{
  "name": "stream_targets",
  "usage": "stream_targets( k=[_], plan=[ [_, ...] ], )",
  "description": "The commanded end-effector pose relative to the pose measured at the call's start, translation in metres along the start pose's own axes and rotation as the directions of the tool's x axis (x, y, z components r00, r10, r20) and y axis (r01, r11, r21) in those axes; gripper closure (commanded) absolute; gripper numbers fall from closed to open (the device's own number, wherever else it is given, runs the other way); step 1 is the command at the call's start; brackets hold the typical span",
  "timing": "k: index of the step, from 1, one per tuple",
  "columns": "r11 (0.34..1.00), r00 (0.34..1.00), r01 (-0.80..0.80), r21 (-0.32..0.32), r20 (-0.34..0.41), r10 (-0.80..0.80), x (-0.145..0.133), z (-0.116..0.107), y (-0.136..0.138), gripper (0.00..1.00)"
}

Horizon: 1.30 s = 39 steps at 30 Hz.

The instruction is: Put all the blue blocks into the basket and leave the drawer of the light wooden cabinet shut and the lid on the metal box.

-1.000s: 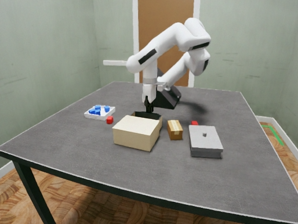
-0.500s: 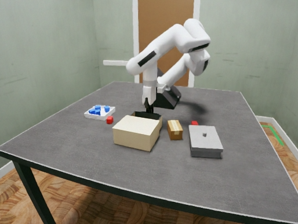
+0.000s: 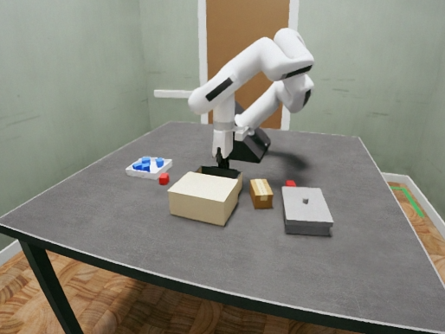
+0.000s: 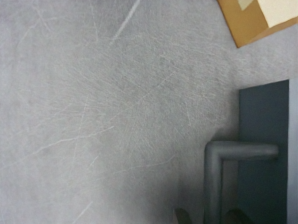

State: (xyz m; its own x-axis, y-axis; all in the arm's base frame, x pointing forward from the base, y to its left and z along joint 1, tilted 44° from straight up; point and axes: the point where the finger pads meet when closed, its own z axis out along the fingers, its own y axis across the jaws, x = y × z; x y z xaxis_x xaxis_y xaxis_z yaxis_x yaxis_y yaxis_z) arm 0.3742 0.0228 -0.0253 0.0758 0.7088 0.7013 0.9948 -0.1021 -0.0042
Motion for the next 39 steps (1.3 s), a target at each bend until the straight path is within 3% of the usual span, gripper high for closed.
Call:
stream_targets(
  k=[1,16,17,39],
  plan=[
    [1.0,1.0,0.001,-0.003,0.001,-0.001,-0.0002,-0.0004,0.001,0.76],
    [1.0,1.0,0.001,-0.003,0.001,-0.001,-0.0002,-0.0003,0.001,0.76],
    [1.0,1.0,0.001,-0.003,0.001,-0.001,-0.0002,-0.0003,0.001,1.0],
    [1.0,1.0,0.001,-0.003,0.001,-0.001,-0.0002,-0.0003,0.001,1.0]
  ],
)
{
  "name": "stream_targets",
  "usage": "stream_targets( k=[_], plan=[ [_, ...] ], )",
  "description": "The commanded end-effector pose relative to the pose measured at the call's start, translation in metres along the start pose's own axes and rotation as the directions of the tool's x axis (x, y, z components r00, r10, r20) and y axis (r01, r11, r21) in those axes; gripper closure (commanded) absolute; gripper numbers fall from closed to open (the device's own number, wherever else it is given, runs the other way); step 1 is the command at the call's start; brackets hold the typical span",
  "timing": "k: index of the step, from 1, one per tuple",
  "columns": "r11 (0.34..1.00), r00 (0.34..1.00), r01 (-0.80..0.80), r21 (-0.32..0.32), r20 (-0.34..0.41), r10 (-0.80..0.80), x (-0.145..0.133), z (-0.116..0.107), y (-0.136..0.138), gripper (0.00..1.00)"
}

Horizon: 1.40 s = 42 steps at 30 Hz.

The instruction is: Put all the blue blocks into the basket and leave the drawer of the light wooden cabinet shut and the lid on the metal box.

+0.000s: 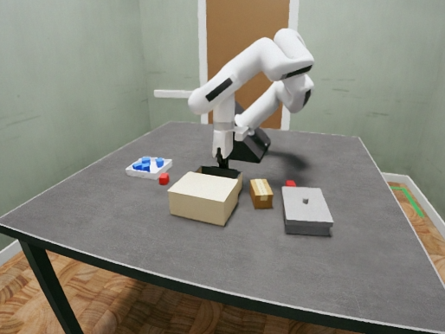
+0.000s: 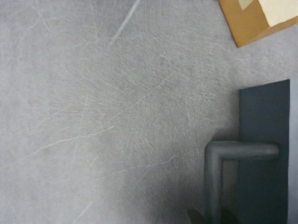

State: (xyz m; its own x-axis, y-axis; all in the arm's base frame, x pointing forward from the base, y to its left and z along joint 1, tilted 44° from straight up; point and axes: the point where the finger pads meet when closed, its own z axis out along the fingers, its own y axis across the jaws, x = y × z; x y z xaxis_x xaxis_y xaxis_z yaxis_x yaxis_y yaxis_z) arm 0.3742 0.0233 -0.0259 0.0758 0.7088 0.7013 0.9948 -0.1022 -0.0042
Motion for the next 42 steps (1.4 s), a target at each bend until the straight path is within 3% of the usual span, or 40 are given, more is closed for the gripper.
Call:
stream_targets(
  k=[1,25,42],
  plan=[
    [1.0,1.0,0.001,-0.003,0.001,-0.001,0.0,-0.001,0.001,1.0],
    [1.0,1.0,0.001,-0.003,0.001,-0.001,0.0,-0.001,0.006,1.0],
    [1.0,1.0,0.001,-0.003,0.001,-0.001,0.0,-0.001,0.034,1.0]
  ],
)
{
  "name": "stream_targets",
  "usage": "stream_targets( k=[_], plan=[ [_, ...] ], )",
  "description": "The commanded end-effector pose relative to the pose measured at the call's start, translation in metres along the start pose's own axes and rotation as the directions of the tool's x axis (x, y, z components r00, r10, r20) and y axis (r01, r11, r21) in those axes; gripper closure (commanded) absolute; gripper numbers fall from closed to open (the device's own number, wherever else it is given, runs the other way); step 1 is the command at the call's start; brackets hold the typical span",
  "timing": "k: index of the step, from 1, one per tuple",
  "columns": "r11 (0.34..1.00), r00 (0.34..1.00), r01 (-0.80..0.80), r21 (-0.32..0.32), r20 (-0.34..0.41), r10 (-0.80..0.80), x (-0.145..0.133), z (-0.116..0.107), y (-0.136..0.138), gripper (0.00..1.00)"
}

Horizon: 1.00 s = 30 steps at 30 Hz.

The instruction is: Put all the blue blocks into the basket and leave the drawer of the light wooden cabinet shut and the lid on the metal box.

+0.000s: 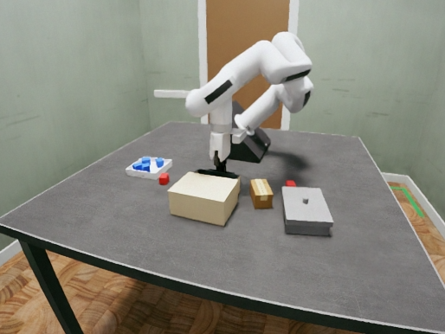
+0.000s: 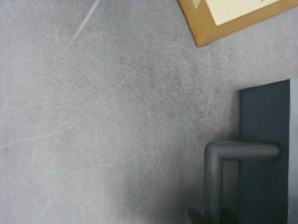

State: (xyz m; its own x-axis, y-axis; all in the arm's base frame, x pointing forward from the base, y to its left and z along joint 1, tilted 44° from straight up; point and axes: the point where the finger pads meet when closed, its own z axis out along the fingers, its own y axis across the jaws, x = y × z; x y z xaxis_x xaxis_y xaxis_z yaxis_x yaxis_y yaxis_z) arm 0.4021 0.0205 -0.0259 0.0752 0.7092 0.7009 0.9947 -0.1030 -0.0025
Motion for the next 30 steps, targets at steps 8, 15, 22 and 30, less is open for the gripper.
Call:
stream_targets(
  k=[8,15,22,30],
  plan=[
    [1.0,1.0,0.0,-0.001,0.0,0.0,0.0,-0.001,0.026,1.0],
    [1.0,1.0,0.0,-0.001,0.0,0.0,0.0,-0.001,0.04,1.0],
    [1.0,1.0,0.0,-0.001,0.0,0.0,0.0,-0.001,0.048,1.0],
    [1.0,1.0,0.0,-0.001,0.0,0.0,0.0,-0.001,0.053,1.0]
  ],
)
